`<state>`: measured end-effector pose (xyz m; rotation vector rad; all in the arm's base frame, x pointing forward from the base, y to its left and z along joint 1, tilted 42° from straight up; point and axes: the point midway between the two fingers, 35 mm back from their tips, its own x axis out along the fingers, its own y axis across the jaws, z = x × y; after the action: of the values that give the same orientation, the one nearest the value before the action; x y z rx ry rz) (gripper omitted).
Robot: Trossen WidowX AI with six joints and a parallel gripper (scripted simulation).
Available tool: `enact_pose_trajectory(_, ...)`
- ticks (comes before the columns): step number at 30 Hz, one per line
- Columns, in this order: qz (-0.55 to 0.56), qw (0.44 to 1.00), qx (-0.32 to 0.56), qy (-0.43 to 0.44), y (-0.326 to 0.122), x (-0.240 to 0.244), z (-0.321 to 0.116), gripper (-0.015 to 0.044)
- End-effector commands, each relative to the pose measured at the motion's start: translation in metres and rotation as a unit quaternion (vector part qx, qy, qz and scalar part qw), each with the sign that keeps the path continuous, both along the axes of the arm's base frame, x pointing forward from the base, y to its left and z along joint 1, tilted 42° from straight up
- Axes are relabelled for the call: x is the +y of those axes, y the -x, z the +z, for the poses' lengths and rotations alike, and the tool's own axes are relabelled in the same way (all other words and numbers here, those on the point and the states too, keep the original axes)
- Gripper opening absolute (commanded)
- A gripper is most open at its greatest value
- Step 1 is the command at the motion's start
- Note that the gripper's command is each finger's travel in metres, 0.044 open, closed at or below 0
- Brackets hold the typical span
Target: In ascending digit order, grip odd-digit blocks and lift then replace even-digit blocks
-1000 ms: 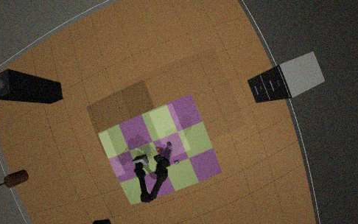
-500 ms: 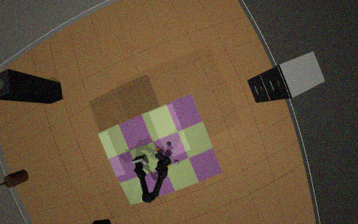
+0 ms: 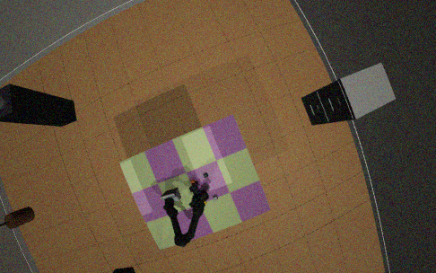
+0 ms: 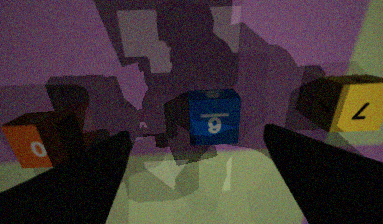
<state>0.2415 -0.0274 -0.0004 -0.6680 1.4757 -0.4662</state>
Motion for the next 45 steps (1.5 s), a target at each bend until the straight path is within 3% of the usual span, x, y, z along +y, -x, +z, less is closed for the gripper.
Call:
enact_pose_trajectory(1,0.001,1.0,0.002,0.003,0.0,-0.0058,-0.0054,0.04)
enact_pose_trajectory(9,0.001,1.0,0.002,0.003,0.0001,-0.0128,-0.0126,0.04)
enact_pose_trajectory(19,0.001,1.0,0.002,0.003,0.0001,-0.0128,-0.0126,0.0138)
enact_pose_trajectory(21,0.001,1.0,0.002,0.003,0.0001,-0.0128,-0.0126,0.0124)
enact_pose_trajectory(45,0.001,1.0,0.002,0.003,0.0005,-0.0056,-0.0048,0.012)
